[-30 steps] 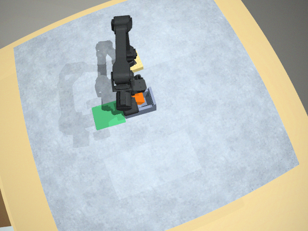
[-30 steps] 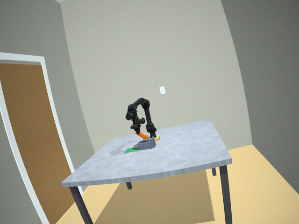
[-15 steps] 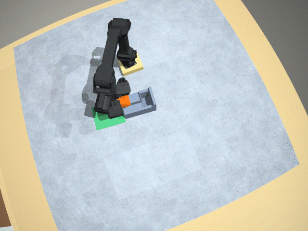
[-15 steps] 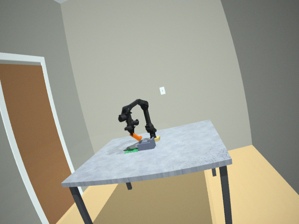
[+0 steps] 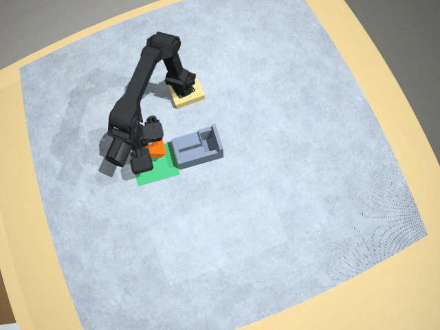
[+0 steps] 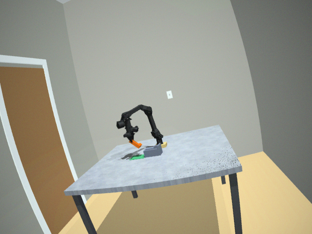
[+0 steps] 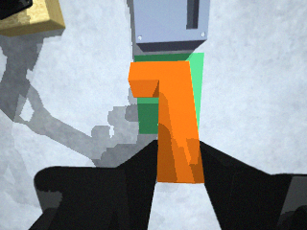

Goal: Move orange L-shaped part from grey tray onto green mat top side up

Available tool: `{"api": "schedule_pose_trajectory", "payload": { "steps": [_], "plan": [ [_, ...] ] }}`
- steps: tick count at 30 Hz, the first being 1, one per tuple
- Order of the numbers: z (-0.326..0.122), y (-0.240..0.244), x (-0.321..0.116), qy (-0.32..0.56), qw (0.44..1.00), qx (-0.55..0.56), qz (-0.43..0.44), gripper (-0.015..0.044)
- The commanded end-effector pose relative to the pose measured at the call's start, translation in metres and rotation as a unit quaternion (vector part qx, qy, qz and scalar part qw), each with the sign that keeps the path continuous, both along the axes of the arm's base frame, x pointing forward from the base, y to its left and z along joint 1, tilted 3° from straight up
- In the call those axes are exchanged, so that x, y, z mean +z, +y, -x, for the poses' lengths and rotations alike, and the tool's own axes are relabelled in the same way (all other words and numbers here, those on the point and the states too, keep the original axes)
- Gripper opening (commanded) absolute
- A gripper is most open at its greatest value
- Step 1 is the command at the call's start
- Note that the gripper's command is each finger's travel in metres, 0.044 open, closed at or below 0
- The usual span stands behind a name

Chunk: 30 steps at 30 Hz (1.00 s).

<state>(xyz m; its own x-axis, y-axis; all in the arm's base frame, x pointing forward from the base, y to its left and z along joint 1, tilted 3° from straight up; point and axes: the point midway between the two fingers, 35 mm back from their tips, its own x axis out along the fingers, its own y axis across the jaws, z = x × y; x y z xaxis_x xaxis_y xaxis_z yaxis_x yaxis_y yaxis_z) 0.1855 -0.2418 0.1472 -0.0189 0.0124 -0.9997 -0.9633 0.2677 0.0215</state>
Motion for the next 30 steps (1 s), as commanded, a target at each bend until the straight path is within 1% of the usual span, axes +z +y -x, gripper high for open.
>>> {"api": "schedule_pose_trajectory", "payload": {
  "steps": [1, 30],
  "plan": [
    [0.000, -0.003, -0.001, 0.002, 1.000, 0.006, -0.001, 0.0000],
    [0.001, -0.003, -0.042, 0.002, 1.000, 0.006, -0.001, 0.0000]
  ]
}}
